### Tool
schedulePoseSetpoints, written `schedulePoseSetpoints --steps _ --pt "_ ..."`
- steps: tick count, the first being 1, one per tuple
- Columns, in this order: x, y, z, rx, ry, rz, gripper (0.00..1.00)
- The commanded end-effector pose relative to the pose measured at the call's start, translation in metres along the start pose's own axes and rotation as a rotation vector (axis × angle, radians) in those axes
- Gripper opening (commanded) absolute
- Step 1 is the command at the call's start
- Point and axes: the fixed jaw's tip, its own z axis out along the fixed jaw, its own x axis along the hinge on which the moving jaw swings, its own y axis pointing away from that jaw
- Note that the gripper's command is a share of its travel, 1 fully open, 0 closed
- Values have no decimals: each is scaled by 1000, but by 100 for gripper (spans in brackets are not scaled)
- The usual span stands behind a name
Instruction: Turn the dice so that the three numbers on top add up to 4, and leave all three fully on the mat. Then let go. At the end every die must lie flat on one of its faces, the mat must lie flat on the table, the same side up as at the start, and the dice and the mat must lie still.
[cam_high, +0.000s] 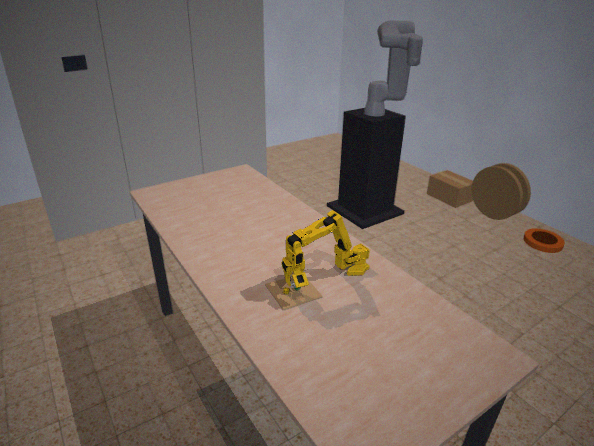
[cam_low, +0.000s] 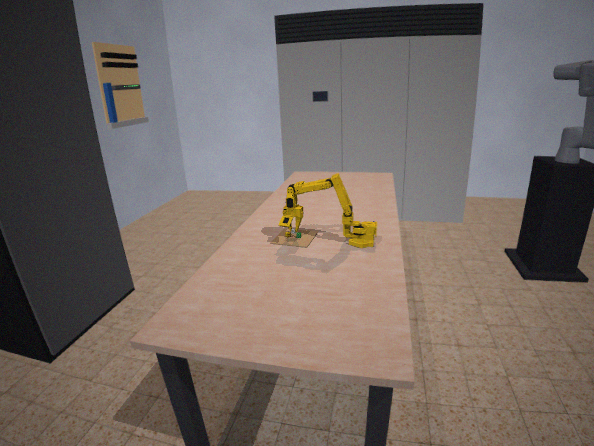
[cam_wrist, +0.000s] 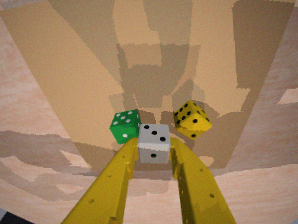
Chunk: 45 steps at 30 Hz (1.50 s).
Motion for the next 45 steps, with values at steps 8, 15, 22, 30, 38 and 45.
schedulePoseSetpoints --steps 8,15,22,30,38,45 --pt "-2 -3 1 28 -7 -8 0" --pt "-2 -3 2 28 -7 -8 0" --pt "-2 -3 6 28 -7 -8 0" --pt "-2 -3 8 28 -7 -8 0" --pt "-2 -3 11 28 -7 -8 0" --pt "-2 -3 14 28 -7 -8 0"
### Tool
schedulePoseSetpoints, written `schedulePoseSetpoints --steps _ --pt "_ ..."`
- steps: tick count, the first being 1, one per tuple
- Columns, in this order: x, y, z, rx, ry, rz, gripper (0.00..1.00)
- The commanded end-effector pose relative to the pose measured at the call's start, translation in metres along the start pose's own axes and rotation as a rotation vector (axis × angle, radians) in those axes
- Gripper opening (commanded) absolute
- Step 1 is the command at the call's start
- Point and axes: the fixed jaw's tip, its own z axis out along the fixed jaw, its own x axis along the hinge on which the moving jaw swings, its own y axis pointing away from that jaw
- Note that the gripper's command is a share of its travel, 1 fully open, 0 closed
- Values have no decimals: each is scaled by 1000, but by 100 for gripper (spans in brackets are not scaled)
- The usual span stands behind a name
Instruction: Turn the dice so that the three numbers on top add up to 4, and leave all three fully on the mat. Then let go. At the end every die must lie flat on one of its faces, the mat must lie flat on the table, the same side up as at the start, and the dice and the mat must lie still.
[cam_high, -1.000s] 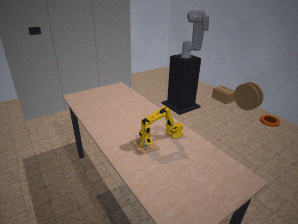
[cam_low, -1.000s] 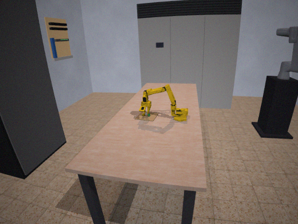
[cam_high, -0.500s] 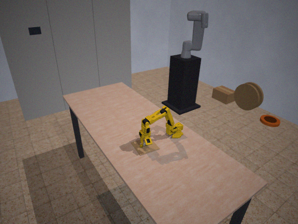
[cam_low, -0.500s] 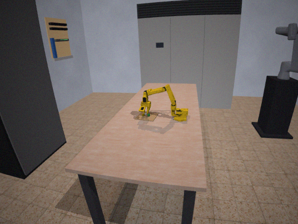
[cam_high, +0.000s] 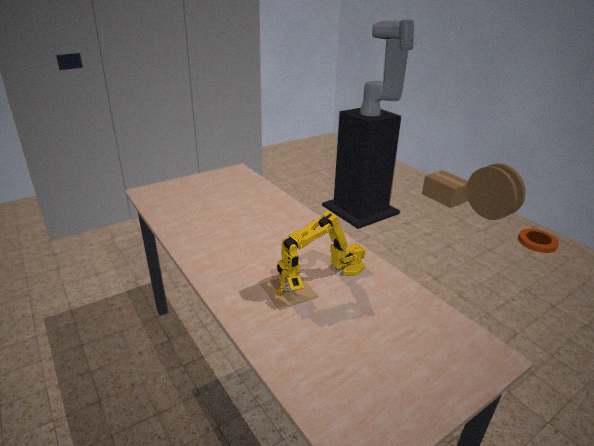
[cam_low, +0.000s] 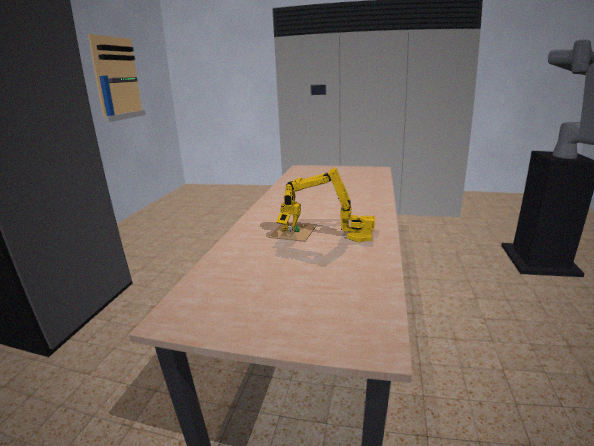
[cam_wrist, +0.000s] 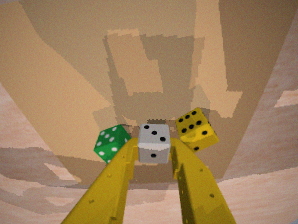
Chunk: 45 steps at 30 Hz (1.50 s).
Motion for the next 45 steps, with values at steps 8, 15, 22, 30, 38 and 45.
schedulePoseSetpoints --steps 8,15,22,30,38,45 --pt "-1 2 2 -9 0 -7 2" --pt "-1 2 2 -9 0 -7 7" --pt "-1 2 2 -9 0 -7 8" --pt "-1 2 2 -9 0 -7 12" --pt "-1 2 2 -9 0 -7 18" --pt "-1 2 2 -9 0 -7 25"
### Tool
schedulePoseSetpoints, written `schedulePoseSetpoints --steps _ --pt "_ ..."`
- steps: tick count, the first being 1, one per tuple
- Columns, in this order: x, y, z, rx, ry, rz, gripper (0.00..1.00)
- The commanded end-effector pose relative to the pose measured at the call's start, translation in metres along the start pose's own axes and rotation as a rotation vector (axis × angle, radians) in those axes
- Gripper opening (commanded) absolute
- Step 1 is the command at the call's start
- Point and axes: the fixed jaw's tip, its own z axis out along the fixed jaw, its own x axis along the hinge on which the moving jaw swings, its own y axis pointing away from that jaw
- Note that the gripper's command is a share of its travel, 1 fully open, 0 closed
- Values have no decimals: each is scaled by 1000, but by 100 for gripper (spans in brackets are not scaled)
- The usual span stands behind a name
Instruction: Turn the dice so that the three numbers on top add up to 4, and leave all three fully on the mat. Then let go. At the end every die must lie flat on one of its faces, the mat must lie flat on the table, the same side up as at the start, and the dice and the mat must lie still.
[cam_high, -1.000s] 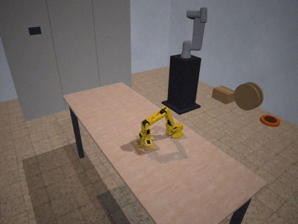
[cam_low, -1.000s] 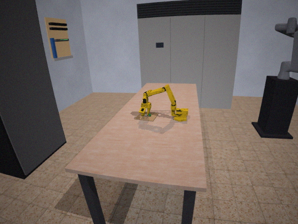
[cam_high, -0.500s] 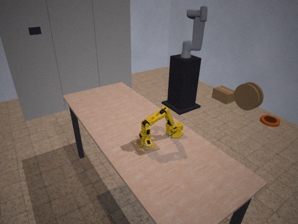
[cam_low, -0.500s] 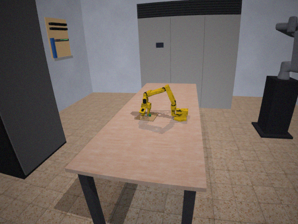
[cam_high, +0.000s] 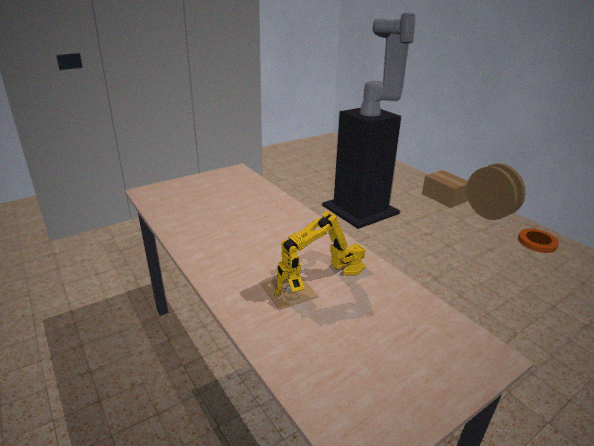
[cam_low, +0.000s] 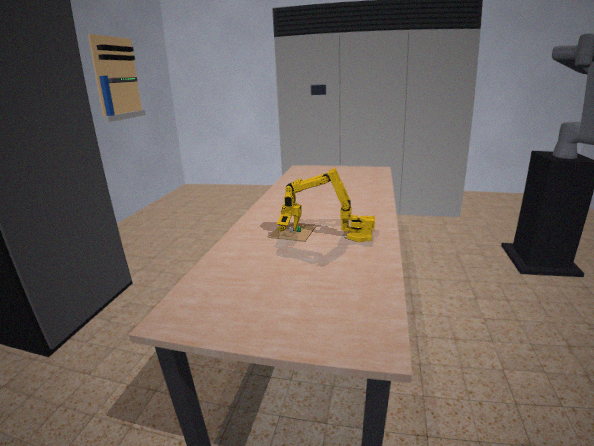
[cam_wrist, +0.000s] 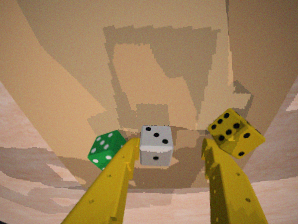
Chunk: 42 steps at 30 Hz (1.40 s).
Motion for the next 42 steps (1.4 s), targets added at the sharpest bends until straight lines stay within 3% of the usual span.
schedulePoseSetpoints --steps 1,15,24,26,34,42 --pt "-2 -3 -4 25 -7 -7 26" --pt "-2 -3 -7 25 -7 -7 27" --pt "-2 -5 -34 27 -7 -7 27" --pt "-2 -5 -34 27 -7 -7 27" --pt "-2 -2 -59 29 -7 -7 27" --pt "-2 -2 -64 39 -9 -7 27"
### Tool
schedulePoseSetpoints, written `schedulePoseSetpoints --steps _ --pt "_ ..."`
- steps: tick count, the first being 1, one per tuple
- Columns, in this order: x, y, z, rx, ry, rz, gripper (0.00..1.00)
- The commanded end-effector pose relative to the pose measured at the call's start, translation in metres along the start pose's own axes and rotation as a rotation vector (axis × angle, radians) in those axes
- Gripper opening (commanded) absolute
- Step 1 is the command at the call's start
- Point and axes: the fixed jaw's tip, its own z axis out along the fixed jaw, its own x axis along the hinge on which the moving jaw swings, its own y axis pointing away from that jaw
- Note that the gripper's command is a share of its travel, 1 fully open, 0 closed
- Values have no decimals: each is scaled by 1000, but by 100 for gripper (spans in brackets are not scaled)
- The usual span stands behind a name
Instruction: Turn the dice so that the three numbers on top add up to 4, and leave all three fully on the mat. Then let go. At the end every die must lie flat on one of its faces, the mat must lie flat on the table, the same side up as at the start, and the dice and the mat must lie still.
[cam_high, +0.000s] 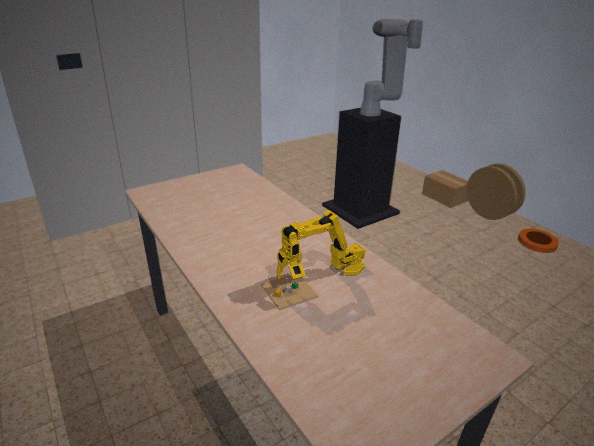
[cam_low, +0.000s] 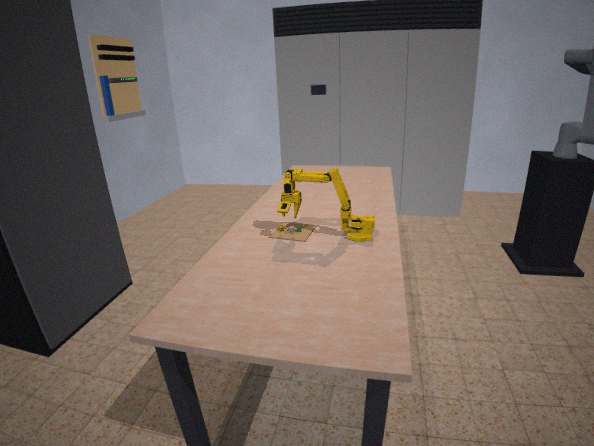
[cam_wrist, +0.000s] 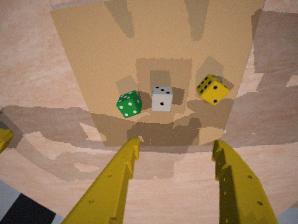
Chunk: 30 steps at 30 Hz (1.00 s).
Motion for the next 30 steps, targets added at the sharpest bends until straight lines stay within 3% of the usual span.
schedulePoseSetpoints --steps 1,22,30 --pt "-2 -5 -15 71 -16 -7 27" --pt "-3 -6 -14 72 -16 2 27" --pt "-9 -16 -11 89 -28 151 26"
